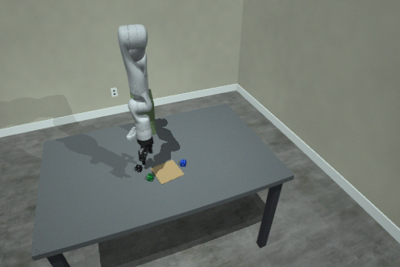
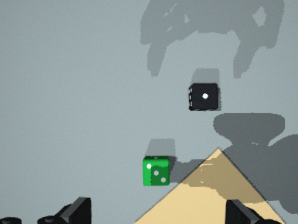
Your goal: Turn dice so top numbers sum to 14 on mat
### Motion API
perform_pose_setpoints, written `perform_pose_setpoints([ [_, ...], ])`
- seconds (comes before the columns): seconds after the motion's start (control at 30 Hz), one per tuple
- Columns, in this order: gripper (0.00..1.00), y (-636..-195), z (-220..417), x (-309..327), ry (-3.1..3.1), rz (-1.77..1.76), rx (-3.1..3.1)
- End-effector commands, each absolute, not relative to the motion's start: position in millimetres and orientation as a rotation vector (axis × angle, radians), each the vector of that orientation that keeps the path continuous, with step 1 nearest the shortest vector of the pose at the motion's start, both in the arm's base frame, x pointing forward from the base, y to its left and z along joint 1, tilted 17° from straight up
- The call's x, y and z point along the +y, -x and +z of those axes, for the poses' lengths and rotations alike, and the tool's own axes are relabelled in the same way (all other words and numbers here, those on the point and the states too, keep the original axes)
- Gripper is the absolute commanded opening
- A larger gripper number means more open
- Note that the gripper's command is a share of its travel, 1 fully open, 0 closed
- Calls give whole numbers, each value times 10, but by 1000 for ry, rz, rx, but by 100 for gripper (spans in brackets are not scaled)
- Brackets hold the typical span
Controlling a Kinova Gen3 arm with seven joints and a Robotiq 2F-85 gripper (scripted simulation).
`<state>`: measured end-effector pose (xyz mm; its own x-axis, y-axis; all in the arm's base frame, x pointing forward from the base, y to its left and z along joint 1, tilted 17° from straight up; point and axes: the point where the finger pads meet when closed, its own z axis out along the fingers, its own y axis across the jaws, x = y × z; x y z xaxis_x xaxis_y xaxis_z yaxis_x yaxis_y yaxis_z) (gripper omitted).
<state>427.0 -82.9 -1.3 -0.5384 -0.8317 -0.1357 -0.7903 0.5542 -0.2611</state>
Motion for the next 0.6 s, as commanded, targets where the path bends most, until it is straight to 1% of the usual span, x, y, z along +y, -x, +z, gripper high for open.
perform_pose_setpoints([
  [0.0, 100, -4277, -14, -829, 1326, -242, 2558],
  [0.3, 100, -4318, -35, -803, 1138, -209, 2623],
  [0.57, 100, -4397, -75, -762, 748, -139, 2721],
])
